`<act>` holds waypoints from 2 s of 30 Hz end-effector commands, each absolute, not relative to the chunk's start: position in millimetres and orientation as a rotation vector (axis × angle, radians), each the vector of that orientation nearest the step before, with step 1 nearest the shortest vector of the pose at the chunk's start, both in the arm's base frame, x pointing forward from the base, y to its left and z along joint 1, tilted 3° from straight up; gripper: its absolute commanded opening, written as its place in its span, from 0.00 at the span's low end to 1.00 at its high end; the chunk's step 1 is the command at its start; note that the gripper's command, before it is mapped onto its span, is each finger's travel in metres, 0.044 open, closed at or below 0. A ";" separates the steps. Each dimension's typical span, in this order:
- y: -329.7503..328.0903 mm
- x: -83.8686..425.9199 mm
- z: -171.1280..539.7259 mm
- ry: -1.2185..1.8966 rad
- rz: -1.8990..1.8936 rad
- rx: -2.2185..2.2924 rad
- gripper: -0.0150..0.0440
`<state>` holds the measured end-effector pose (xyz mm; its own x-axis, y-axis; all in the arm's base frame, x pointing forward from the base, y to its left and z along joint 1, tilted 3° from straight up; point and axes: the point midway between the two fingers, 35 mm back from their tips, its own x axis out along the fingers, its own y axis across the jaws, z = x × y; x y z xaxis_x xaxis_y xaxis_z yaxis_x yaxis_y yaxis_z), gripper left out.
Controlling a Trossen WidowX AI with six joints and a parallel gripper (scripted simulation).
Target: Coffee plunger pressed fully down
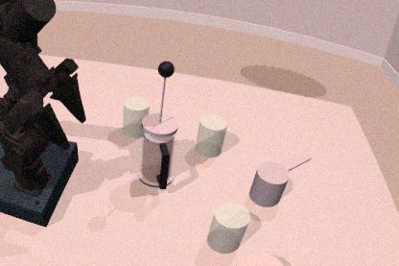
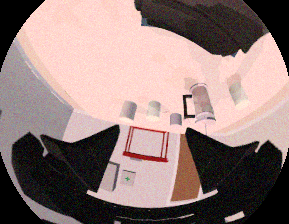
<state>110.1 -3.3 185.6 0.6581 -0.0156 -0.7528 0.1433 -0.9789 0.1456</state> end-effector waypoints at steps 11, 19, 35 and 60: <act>27.1 146.5 220.8 0.613 -0.705 1.990 1.00; 60.1 166.2 249.2 0.789 -0.194 1.212 1.00; 136.8 183.1 294.8 0.607 0.556 -0.003 1.00; 145.0 183.5 238.3 0.540 0.650 -0.194 1.00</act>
<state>182.7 143.9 239.7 0.6661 0.5194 -0.5352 -0.6157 0.7880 -0.0015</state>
